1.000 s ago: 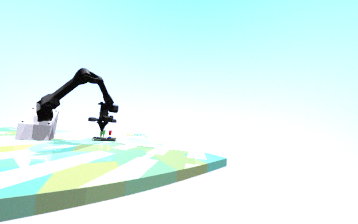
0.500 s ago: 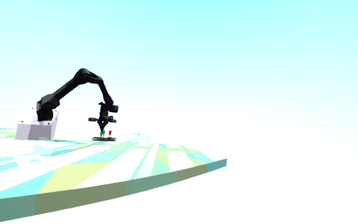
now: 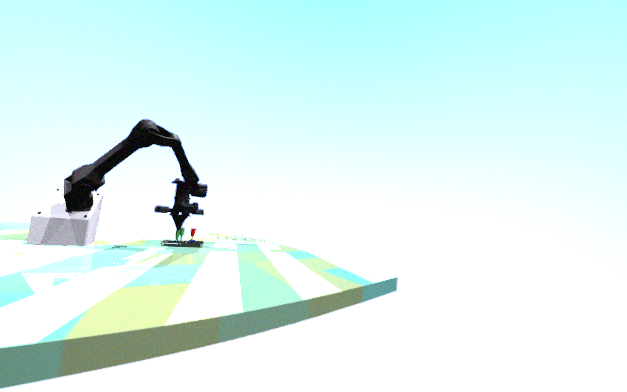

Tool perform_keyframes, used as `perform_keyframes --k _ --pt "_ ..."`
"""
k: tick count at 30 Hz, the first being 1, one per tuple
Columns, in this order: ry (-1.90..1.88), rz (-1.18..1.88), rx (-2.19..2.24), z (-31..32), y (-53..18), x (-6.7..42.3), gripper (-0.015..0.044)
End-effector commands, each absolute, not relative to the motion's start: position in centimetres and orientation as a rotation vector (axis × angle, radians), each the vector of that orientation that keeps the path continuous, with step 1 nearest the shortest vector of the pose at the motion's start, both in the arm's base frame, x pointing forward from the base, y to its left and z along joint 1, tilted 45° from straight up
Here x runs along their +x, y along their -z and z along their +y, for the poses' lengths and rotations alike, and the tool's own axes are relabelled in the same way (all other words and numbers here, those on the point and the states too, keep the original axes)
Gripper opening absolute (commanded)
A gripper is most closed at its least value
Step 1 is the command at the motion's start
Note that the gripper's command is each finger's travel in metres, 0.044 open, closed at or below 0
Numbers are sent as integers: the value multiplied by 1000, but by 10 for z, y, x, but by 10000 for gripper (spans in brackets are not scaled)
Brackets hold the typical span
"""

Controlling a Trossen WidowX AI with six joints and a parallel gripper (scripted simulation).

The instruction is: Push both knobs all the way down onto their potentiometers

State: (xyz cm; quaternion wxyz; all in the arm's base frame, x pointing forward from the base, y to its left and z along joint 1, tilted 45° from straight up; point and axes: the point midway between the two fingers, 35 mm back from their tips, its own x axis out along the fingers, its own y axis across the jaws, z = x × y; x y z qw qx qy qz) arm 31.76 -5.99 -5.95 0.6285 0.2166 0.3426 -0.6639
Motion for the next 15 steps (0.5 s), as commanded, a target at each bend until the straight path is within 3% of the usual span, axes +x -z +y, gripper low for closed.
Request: perform_keyframes --k 1,15 --pt "1546 775 507 -70 66 317 0" --pt "1545 776 508 -55 51 321 0"
